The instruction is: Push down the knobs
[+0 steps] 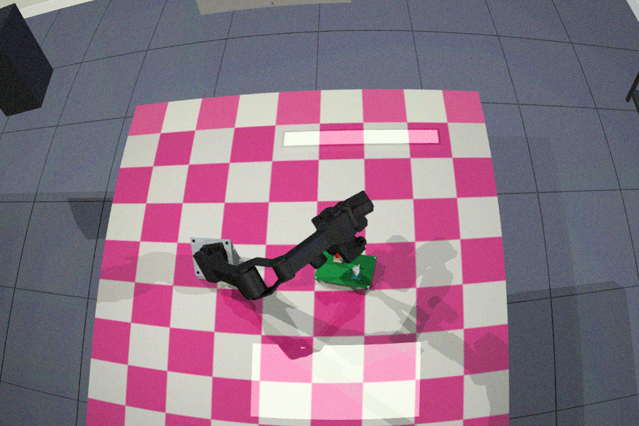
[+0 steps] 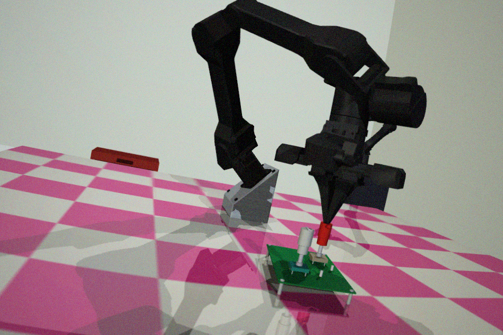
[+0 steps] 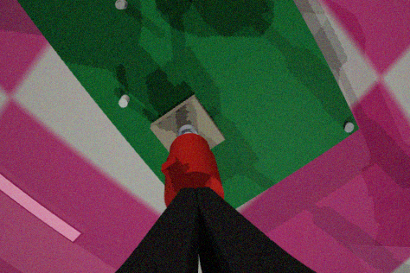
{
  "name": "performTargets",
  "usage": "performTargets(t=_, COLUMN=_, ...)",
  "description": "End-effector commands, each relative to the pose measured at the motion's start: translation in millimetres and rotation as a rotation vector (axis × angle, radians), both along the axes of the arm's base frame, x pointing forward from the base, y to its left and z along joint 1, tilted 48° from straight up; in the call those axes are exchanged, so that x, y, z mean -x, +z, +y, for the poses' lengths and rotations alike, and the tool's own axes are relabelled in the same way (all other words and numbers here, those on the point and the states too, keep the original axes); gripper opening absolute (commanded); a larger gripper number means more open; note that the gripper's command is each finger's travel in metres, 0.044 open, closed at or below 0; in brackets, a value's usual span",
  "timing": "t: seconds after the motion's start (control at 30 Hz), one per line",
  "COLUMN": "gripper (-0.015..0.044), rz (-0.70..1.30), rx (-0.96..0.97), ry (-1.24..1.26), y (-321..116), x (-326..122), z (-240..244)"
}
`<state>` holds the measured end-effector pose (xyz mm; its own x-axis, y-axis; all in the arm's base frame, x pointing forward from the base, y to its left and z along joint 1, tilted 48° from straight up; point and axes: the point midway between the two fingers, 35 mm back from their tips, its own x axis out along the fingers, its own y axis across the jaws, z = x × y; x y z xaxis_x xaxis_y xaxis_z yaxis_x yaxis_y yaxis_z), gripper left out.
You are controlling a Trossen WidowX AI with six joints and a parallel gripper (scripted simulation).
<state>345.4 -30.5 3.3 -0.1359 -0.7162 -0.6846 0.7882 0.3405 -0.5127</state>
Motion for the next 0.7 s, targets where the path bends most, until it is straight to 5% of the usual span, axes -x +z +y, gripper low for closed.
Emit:
performTargets(t=0.0, gripper=0.0000, rz=-0.001, rx=0.003, ry=0.002, y=-2.0, x=-0.4, z=-3.6)
performTargets(t=0.67, gripper=0.0000, rz=-0.001, rx=0.004, ry=0.002, y=-5.5, x=0.2, z=-7.3)
